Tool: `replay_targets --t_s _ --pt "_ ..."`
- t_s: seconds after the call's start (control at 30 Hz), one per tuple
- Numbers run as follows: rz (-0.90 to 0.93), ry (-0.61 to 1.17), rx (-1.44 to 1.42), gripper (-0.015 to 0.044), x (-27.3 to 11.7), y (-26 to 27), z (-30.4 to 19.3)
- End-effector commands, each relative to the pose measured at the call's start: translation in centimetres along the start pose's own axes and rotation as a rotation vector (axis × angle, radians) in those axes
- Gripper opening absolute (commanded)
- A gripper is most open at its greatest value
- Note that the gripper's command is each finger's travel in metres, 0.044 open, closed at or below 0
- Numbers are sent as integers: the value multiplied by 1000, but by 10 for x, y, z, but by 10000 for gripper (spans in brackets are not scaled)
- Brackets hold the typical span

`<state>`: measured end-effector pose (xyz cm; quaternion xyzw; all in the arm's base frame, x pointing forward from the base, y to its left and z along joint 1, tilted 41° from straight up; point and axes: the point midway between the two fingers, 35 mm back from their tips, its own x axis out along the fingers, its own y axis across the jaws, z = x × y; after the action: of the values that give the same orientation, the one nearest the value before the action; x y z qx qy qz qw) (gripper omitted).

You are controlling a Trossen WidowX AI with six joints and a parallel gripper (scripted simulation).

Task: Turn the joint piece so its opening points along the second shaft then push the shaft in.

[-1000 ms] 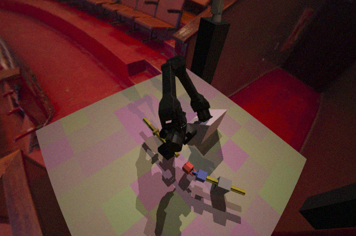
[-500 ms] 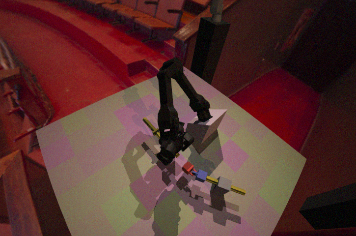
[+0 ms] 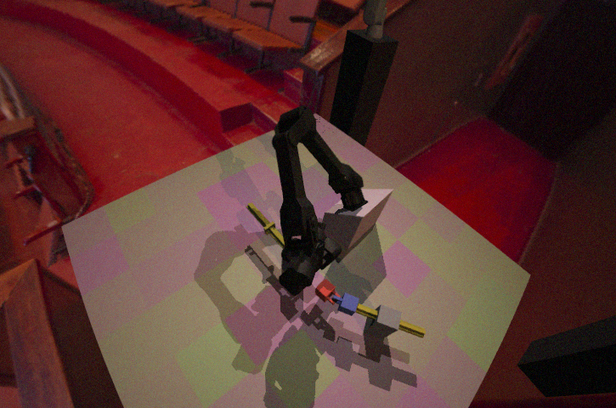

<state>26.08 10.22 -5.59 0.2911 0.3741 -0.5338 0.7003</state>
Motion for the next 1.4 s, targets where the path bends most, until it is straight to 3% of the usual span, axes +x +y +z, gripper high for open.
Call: replay_targets --t_s 0.0,0.2,1.0,1.3,1.37 --pt "3 5 2 440 3 1 -24" --pt "3 4 3 440 6 -1 -44" --pt "3 3 3 440 35 -1 -45" --pt "3 3 3 204 35 -1 -45" --pt "3 3 3 182 35 -1 -45"
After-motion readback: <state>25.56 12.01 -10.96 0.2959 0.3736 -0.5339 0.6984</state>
